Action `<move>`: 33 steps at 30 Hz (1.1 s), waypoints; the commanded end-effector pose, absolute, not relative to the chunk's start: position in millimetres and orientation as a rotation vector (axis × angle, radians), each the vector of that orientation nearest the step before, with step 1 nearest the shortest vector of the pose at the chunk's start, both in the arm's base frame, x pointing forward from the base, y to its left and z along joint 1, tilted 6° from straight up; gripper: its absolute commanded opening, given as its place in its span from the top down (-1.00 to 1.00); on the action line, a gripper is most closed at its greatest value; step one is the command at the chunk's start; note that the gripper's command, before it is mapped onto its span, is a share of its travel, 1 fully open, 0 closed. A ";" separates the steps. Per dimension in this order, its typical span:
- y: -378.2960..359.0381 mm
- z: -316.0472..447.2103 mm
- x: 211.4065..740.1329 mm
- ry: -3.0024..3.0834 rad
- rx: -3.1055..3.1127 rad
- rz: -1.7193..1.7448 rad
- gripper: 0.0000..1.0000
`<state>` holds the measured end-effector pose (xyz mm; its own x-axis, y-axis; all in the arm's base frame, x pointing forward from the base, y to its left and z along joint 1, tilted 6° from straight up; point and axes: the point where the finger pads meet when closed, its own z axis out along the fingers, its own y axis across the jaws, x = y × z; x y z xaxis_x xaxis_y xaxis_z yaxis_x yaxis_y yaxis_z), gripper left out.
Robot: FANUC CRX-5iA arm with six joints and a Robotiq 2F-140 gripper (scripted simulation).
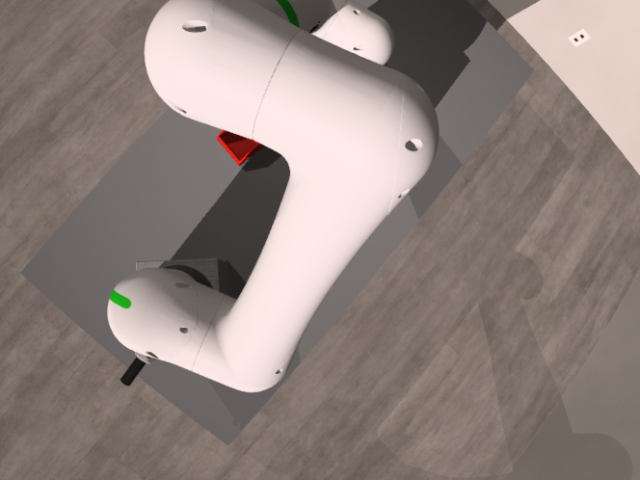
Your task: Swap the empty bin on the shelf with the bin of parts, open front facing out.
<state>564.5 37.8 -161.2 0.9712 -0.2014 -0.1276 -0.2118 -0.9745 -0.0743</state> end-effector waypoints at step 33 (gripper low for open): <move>38.5 -173.6 566.5 0.318 -3.032 0.179 0.80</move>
<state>565.6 38.6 -174.5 0.9712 -0.2014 -0.1273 -0.2118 -0.9745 -0.0743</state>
